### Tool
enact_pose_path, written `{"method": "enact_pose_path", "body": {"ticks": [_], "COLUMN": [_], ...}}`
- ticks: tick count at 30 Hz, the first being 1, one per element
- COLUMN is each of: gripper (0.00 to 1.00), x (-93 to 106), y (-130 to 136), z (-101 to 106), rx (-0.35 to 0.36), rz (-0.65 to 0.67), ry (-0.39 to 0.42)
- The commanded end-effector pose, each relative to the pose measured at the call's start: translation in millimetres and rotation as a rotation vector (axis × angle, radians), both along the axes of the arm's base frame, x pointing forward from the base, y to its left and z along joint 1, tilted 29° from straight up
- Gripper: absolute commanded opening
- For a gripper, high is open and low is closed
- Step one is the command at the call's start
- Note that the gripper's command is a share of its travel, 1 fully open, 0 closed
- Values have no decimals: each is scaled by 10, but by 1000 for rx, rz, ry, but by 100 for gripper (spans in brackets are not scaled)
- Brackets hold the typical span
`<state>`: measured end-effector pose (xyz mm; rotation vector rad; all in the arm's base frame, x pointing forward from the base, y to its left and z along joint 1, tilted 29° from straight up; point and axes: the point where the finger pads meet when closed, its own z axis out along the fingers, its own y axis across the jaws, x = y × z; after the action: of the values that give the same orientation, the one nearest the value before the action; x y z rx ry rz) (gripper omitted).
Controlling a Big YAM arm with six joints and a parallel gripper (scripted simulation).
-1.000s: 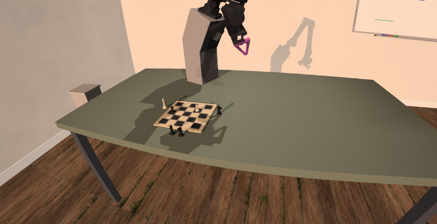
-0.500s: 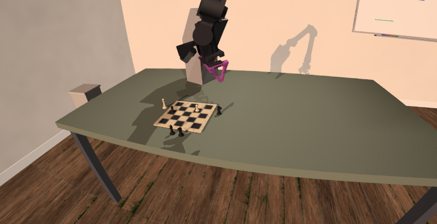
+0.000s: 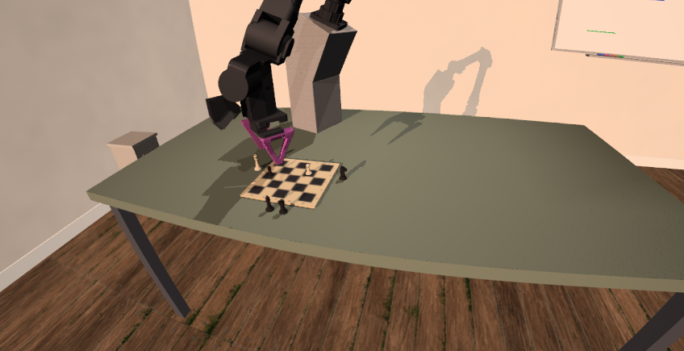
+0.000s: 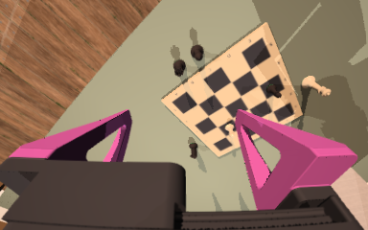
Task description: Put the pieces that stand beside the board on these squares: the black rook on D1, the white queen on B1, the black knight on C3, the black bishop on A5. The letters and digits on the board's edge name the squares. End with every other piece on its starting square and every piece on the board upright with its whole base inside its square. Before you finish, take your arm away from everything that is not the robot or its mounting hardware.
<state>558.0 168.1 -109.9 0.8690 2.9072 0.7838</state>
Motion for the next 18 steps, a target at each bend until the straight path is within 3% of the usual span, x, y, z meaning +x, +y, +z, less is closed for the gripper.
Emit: {"method": "enact_pose_path", "body": {"ticks": [1,2,6,10,14,18], "gripper": [100,100,100,100,100,100], "x": [130,225,187,154,149,155], "y": [156,174,167,-52,102,82], "z": [48,296,268,25,119,118], "rx": [-8,-2,-3,-12,-9,-9], "rz": [104,104,104,69,94,89], "ry": [-65,-108,-102,-61,-77,-76]}}
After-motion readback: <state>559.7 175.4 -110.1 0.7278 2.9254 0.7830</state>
